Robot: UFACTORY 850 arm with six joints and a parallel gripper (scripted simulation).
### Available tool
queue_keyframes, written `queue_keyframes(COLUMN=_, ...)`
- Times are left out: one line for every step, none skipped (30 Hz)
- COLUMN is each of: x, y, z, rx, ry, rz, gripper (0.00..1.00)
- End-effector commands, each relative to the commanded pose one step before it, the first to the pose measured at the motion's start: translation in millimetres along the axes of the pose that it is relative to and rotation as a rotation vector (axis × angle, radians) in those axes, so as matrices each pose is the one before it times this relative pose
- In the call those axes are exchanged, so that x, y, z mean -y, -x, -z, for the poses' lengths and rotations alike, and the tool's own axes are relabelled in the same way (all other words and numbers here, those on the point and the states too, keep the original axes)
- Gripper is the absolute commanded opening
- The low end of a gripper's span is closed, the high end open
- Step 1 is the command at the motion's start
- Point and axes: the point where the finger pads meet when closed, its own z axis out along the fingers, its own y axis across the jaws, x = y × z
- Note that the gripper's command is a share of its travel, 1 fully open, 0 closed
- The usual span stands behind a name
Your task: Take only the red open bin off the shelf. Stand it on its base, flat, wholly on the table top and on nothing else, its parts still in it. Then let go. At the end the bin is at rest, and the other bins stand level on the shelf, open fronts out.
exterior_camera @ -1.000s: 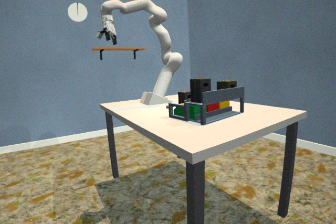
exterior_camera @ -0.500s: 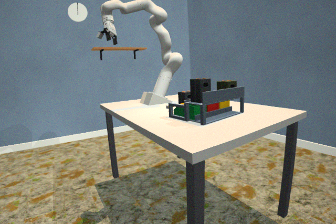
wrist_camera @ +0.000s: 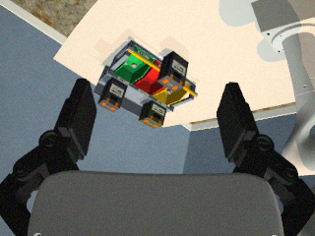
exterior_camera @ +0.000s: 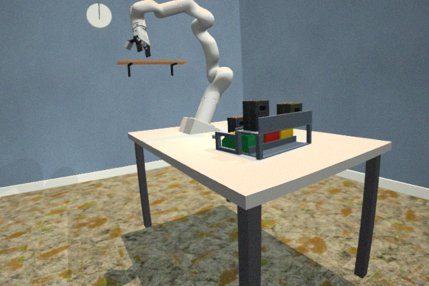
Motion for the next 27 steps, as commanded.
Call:
queue_keyframes(x=0.37, y=0.18, z=1.05, rx=-0.00146, ry=-0.00157, rz=0.00075, gripper=1.0)
queue_keyframes(x=0.0, y=0.0, z=0.0, rx=0.0, ry=0.0, rz=0.0, gripper=1.0)
queue_keyframes(x=0.0, y=0.0, z=0.0, rx=0.0, ry=0.0, rz=0.0, gripper=1.0)
queue_keyframes(x=-0.48, y=0.34, z=-0.01, rx=0.00001, ry=0.00002, rz=-0.00001, gripper=1.0)
queue_keyframes(x=-0.5, y=0.36, z=0.01, rx=0.0, ry=0.0, rz=0.0, gripper=1.0)
queue_keyframes(x=-0.5, y=0.36, z=0.01, rx=0.0, ry=0.0, rz=0.0, gripper=1.0)
queue_keyframes(x=-0.5, y=0.36, z=0.01, rx=0.0, ry=0.0, rz=0.0, gripper=1.0)
queue_keyframes(x=-0.5, y=0.36, z=0.01, rx=0.0, ry=0.0, rz=0.0, gripper=1.0)
queue_keyframes(x=0.0, y=0.0, z=0.0, rx=0.0, ry=0.0, rz=0.0, gripper=1.0)
queue_keyframes(x=0.0, y=0.0, z=0.0, rx=0.0, ry=0.0, rz=0.0, gripper=1.0)
queue_keyframes(x=0.0, y=0.0, z=0.0, rx=0.0, ry=0.0, rz=0.0, gripper=1.0)
queue_keyframes(x=0.0, y=0.0, z=0.0, rx=0.0, ry=0.0, rz=0.0, gripper=1.0)
queue_keyframes(x=0.0, y=0.0, z=0.0, rx=0.0, ry=0.0, rz=0.0, gripper=1.0)
queue_keyframes(x=0.0, y=0.0, z=0.0, rx=0.0, ry=0.0, rz=0.0, gripper=1.0)
queue_keyframes(x=0.0, y=0.0, z=0.0, rx=0.0, ry=0.0, rz=0.0, gripper=1.0)
queue_keyframes(x=0.0, y=0.0, z=0.0, rx=0.0, ry=0.0, rz=0.0, gripper=1.0)
queue_keyframes(x=0.0, y=0.0, z=0.0, rx=0.0, ry=0.0, rz=0.0, gripper=1.0)
queue_keyframes(x=0.0, y=0.0, z=0.0, rx=0.0, ry=0.0, rz=0.0, gripper=1.0)
queue_keyframes(x=0.0, y=0.0, z=0.0, rx=0.0, ry=0.0, rz=0.0, gripper=1.0)
queue_keyframes(x=0.0, y=0.0, z=0.0, rx=0.0, ry=0.0, rz=0.0, gripper=1.0)
queue_keyframes(x=-0.24, y=0.17, z=-0.01, rx=0.00001, ry=0.00001, rz=0.0, gripper=1.0)
queue_keyframes(x=-0.25, y=0.18, z=0.0, rx=0.0, ry=0.0, rz=0.0, gripper=1.0)
queue_keyframes(x=-0.25, y=0.18, z=0.0, rx=0.0, ry=0.0, rz=0.0, gripper=1.0)
queue_keyframes(x=-0.25, y=0.18, z=0.0, rx=0.0, ry=0.0, rz=0.0, gripper=1.0)
queue_keyframes(x=-0.25, y=0.18, z=0.0, rx=0.0, ry=0.0, rz=0.0, gripper=1.0)
queue_keyframes(x=0.0, y=0.0, z=0.0, rx=0.0, ry=0.0, rz=0.0, gripper=1.0)
queue_keyframes(x=0.0, y=0.0, z=0.0, rx=0.0, ry=0.0, rz=0.0, gripper=1.0)
